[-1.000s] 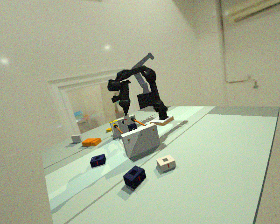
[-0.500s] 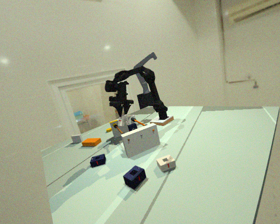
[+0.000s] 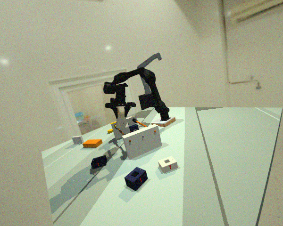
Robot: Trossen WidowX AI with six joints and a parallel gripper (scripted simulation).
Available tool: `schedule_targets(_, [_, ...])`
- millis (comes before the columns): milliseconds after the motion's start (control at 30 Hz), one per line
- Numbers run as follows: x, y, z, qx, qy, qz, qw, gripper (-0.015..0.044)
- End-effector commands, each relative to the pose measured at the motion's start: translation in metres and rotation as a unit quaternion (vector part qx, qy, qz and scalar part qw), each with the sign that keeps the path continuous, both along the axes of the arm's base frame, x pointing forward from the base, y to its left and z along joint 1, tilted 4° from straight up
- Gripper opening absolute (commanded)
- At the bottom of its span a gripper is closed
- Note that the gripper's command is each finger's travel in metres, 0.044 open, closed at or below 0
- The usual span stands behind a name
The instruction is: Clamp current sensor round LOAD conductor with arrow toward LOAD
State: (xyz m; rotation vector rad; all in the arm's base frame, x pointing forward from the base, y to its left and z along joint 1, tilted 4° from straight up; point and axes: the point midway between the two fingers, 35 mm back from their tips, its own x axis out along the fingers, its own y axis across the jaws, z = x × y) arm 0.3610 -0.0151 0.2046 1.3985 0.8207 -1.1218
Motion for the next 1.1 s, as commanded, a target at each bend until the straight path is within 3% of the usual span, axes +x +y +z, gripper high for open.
schedule_targets(0, [0.006, -0.003, 0.002, 0.015, -0.015, -0.057, 0.998, 0.0000])
schedule_targets(1067, [0.021, -0.008, -0.039, 0.015, -0.016, -0.057, 0.998, 0.0000])
